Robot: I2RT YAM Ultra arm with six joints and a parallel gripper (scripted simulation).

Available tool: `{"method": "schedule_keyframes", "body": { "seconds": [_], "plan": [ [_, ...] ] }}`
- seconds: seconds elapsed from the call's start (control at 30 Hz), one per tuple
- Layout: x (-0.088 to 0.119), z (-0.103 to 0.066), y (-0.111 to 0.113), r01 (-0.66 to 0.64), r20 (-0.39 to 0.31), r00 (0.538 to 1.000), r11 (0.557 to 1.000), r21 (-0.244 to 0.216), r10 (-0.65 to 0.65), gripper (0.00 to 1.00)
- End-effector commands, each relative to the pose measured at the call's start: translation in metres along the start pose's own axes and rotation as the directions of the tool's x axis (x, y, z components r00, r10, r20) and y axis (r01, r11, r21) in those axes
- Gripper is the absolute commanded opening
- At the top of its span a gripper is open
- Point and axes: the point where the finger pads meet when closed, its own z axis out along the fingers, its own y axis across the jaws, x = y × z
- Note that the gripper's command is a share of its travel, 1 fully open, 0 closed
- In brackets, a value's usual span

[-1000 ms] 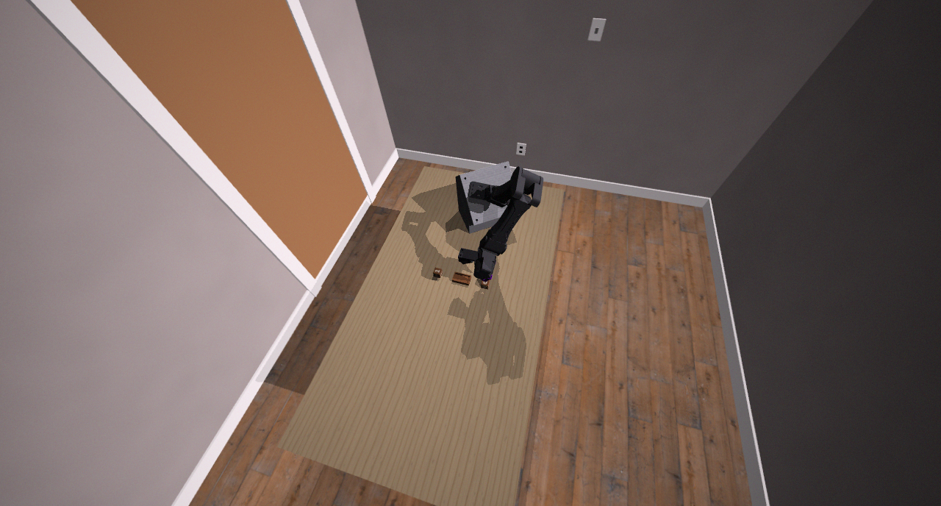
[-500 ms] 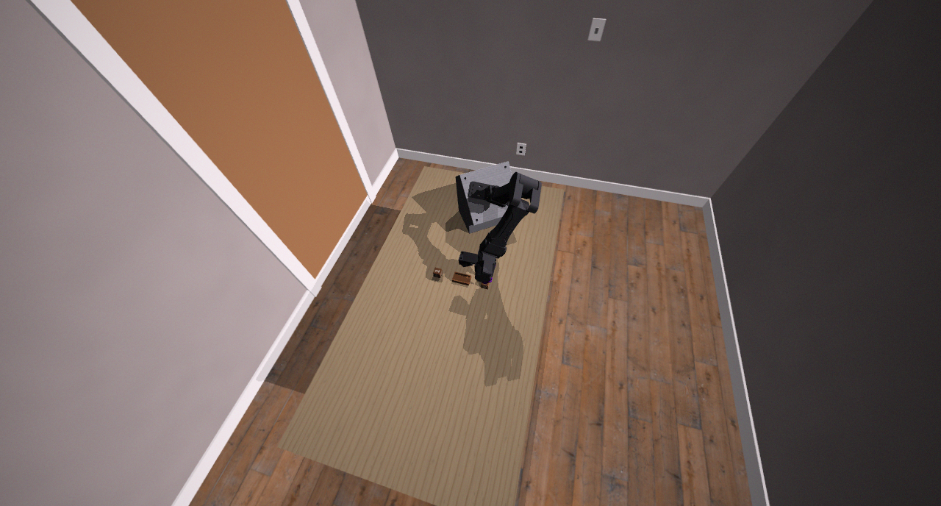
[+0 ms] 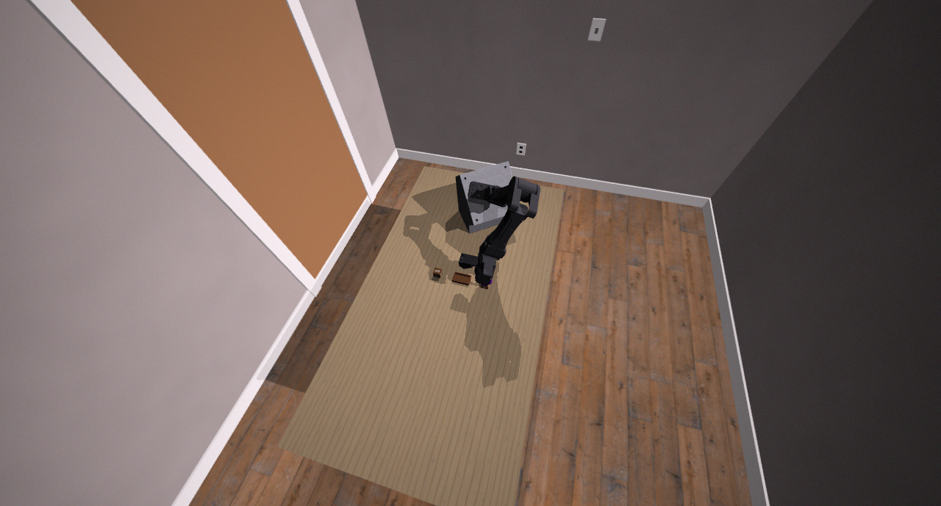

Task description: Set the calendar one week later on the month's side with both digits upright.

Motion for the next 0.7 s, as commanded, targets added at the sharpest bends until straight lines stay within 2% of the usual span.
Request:
{"method": "schedule_keyframes", "body": {
  "seconds": [0.0, 0.67],
  "plan": [
    [-0.0021, -0.0007, 0.0031, -0.003, 0.012, 1.0, 1.0, -0.012, 0.003, 0.47],
    [-0.0021, 0.0011, 0.0031, -0.003, 0.012, 1.0, 1.0, -0.012, 0.003, 0.47]
  ]
}}
